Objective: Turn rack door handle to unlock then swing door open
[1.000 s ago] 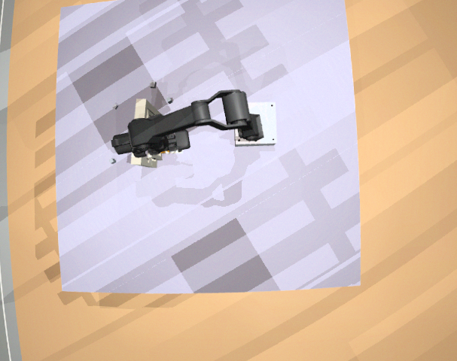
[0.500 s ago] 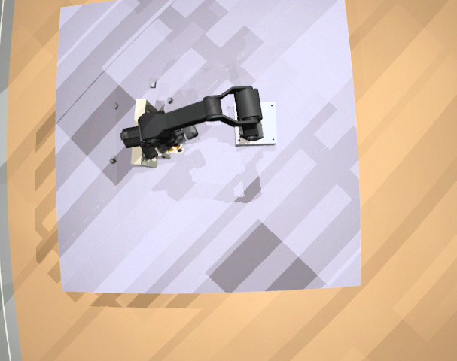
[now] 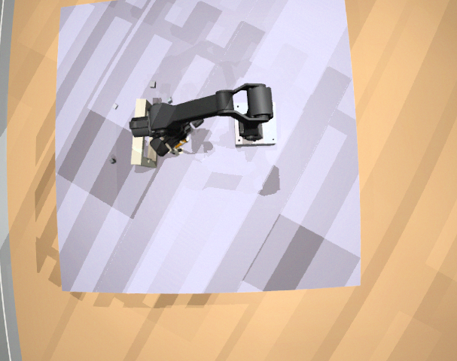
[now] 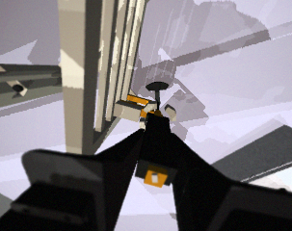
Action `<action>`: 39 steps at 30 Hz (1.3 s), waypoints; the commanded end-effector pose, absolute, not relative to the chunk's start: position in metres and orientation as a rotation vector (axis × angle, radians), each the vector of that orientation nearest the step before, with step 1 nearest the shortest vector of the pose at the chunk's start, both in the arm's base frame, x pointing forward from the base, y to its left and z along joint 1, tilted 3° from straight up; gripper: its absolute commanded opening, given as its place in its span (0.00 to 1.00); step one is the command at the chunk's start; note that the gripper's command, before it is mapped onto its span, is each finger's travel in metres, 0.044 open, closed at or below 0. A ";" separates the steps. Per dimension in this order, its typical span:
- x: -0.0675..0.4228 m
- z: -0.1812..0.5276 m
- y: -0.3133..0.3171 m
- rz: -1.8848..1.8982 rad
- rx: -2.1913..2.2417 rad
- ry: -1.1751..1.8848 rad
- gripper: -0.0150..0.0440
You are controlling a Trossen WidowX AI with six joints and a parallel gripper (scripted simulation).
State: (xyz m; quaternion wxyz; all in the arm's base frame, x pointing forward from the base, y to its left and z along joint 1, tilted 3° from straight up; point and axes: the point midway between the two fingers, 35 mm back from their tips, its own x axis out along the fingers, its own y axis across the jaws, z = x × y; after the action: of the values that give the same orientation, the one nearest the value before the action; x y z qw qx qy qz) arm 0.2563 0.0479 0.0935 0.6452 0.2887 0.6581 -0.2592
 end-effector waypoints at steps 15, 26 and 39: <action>0.241 0.092 0.017 -0.386 0.453 1.534 0.27; 0.234 0.091 -0.004 -0.271 0.335 1.551 0.27; 0.230 0.090 -0.029 -0.137 0.197 1.562 0.27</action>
State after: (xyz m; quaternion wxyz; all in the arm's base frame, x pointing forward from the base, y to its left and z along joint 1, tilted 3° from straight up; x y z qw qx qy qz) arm 0.2298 -0.0250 0.0900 0.6997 0.1054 0.7023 -0.0773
